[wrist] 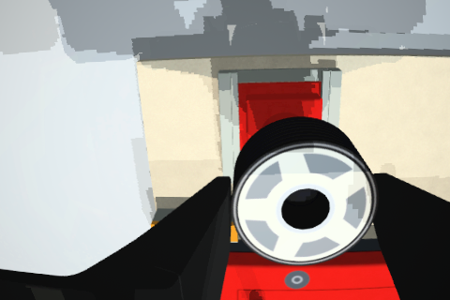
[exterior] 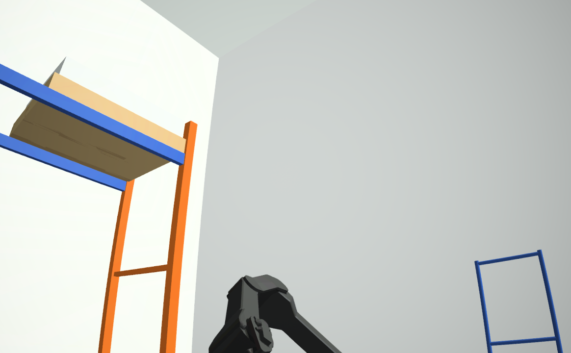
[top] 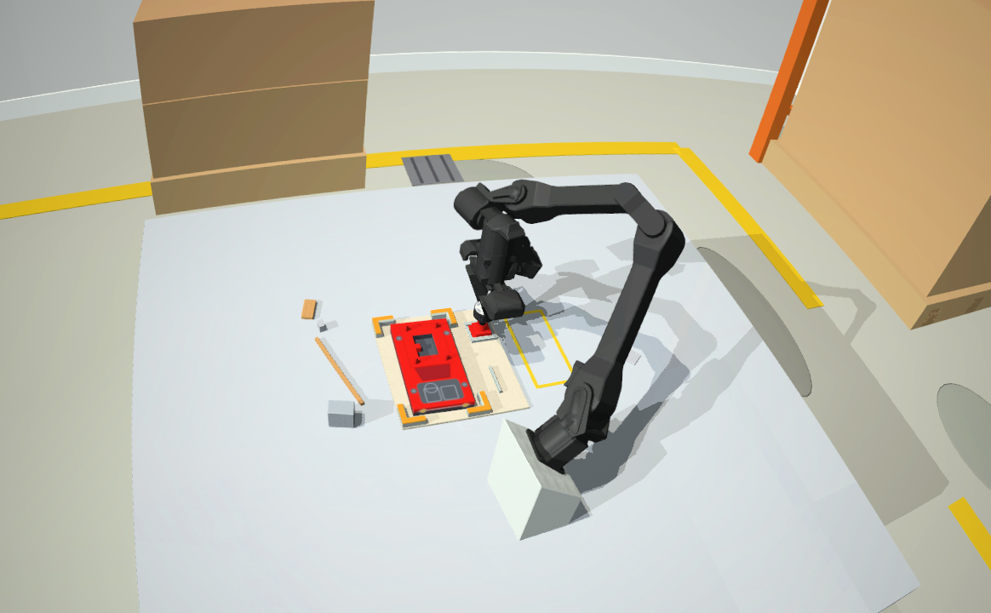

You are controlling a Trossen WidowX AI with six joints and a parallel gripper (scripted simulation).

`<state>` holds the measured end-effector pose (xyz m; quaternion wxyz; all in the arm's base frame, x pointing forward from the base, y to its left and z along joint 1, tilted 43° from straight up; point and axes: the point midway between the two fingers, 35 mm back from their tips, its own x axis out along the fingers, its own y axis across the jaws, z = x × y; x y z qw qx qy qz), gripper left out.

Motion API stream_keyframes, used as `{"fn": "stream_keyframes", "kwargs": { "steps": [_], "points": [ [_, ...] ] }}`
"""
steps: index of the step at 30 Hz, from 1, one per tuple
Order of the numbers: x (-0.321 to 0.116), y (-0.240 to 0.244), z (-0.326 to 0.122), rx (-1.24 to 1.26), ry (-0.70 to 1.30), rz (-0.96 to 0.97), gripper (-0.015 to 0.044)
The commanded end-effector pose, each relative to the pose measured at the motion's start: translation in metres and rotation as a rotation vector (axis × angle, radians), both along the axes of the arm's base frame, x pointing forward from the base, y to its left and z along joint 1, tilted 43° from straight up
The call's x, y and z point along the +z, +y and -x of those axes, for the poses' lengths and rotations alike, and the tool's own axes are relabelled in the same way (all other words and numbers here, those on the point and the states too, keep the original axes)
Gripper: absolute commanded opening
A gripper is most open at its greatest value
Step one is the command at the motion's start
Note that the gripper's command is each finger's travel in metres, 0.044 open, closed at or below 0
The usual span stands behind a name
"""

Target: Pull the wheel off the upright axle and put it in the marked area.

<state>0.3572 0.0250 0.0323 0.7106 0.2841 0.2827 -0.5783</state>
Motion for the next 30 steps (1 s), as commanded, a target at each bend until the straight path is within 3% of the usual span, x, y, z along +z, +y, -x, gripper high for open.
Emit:
{"fn": "stream_keyframes", "kwargs": {
  "steps": [1,30],
  "points": [
    [0.003,0.004,0.001,0.006,-0.003,-0.003,0.0000],
    [0.015,0.015,0.004,0.008,-0.004,-0.003,0.0000]
  ]
}}
